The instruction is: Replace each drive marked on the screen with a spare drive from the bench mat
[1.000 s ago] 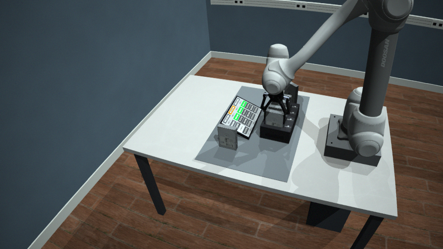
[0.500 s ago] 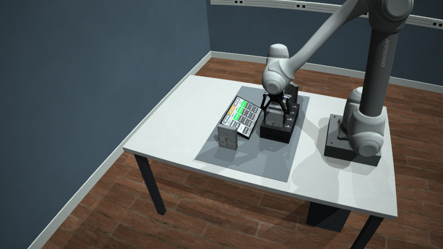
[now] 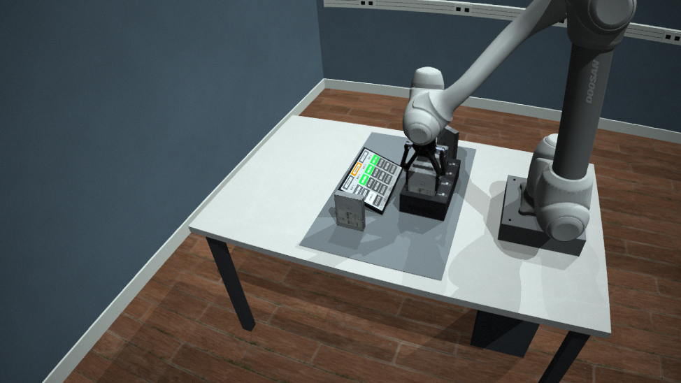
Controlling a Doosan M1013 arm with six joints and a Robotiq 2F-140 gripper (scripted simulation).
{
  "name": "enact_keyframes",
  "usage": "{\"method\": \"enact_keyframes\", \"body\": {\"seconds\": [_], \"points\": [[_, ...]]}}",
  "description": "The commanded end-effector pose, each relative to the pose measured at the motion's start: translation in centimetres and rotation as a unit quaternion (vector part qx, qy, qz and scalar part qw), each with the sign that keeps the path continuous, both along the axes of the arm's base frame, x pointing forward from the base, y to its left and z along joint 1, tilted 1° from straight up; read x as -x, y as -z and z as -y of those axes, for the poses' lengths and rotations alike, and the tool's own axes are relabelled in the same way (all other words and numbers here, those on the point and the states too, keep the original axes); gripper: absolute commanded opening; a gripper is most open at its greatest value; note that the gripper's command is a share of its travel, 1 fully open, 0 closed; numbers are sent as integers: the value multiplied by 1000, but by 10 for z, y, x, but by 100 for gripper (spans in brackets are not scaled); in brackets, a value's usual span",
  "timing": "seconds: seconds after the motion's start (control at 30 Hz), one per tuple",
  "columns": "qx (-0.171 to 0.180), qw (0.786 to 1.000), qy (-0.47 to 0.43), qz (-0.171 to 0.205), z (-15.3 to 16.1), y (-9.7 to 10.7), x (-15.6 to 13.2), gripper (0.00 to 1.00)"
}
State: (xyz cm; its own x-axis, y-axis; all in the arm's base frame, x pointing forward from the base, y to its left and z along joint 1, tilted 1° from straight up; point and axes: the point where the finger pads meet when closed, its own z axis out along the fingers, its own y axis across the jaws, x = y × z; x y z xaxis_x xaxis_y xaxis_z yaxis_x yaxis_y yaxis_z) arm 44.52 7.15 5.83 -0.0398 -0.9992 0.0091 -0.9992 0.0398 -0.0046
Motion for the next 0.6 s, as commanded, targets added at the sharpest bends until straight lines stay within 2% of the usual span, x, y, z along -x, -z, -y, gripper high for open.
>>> {"method": "enact_keyframes", "body": {"seconds": [0.0, 0.57], "points": [[0, 1000, 0, 0, 0, -2, 0, 10], [0, 1000, 0, 0, 0, -21, 0, 10]]}}
